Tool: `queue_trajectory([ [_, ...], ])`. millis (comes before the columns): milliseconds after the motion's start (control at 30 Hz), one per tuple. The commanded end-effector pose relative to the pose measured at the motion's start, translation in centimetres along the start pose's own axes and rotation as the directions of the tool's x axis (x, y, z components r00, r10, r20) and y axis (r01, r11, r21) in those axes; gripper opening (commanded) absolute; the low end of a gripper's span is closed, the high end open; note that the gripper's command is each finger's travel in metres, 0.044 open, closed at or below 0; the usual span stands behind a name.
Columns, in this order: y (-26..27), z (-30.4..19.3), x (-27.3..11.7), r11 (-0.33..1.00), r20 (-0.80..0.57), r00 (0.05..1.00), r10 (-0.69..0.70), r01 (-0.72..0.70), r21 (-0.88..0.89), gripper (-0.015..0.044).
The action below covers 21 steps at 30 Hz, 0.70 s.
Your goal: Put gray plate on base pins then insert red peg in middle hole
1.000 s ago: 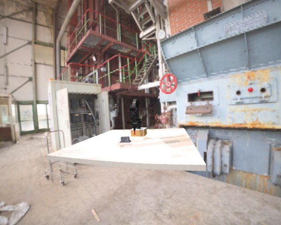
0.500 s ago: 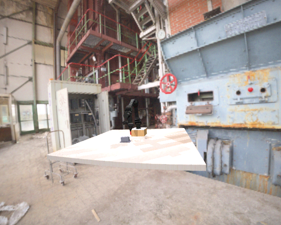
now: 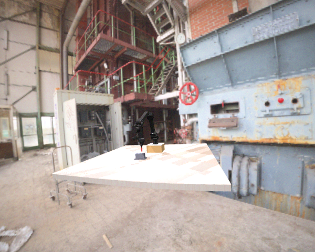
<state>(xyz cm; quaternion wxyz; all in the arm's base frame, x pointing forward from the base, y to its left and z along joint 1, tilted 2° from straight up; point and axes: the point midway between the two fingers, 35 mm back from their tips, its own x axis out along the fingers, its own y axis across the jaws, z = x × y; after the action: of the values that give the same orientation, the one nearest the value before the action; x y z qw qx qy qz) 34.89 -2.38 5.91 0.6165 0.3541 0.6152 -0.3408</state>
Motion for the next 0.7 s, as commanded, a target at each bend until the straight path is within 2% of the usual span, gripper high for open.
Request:
queue_trajectory([
  [0,-0.41,1.07,0.15,1.0,0.0,1.0,-0.007,0.007,-0.004,0.0],
  [667,-0.61,1.68,0.17,1.0,0.001,1.0,-0.007,0.007,-0.004,0.0],
])
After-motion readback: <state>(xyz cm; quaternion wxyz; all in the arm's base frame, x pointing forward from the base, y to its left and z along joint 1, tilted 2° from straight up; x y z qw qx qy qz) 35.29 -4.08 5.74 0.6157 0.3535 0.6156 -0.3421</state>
